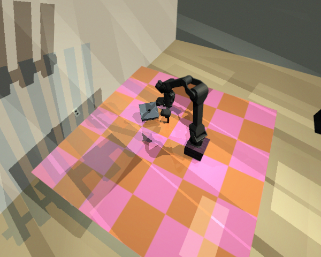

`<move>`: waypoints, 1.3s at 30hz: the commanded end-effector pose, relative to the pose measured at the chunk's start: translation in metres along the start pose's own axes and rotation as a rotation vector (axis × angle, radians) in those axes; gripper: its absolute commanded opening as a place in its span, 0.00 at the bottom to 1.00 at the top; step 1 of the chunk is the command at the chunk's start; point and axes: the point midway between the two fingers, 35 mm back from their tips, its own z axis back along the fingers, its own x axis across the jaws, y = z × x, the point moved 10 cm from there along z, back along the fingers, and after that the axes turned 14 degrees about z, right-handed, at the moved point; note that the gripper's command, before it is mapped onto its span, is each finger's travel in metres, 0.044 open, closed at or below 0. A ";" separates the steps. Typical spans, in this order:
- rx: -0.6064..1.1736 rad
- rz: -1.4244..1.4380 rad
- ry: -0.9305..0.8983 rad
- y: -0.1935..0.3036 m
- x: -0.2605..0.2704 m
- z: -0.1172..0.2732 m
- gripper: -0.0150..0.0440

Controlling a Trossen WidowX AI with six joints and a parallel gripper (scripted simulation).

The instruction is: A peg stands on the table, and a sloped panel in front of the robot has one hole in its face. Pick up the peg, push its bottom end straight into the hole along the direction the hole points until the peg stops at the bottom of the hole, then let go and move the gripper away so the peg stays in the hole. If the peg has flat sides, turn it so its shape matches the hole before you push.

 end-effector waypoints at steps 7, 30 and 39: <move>0.000 -0.019 -0.021 0.003 0.000 -0.008 1.00; 0.000 -0.019 -0.021 0.002 0.001 -0.046 1.00; 0.000 -0.019 -0.021 0.003 0.003 -0.060 1.00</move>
